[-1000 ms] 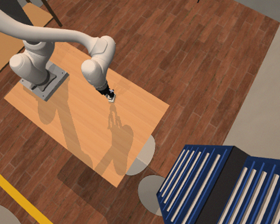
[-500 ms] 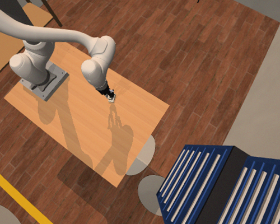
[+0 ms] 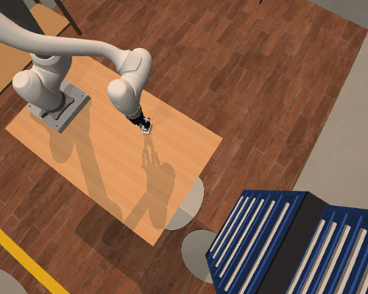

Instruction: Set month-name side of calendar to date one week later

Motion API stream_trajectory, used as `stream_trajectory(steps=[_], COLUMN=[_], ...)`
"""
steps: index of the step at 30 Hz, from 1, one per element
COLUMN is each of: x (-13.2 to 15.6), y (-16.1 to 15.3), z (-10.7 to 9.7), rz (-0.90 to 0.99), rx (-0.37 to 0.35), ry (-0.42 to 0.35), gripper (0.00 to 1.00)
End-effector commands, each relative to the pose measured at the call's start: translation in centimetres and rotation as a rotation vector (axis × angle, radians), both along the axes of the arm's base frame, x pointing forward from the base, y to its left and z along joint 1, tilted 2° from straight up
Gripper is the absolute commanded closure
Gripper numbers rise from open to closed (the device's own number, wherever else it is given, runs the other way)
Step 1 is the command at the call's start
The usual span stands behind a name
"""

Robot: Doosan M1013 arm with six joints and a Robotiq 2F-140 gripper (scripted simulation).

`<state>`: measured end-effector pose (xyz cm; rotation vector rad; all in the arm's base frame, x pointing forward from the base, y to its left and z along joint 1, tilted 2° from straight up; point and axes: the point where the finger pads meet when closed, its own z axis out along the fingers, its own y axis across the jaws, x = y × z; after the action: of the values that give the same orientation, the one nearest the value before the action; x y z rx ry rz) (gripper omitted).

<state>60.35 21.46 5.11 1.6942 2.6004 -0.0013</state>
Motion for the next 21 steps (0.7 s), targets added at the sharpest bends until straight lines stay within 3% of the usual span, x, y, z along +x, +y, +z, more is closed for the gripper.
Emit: stream_trajectory(steps=[1,21], x=[0.0,0.1], y=[0.0,0.0], z=[-0.2,-1.6], rz=[0.000,0.000], rx=[0.000,0.000], ry=[0.000,0.000], gripper=[0.75,0.75])
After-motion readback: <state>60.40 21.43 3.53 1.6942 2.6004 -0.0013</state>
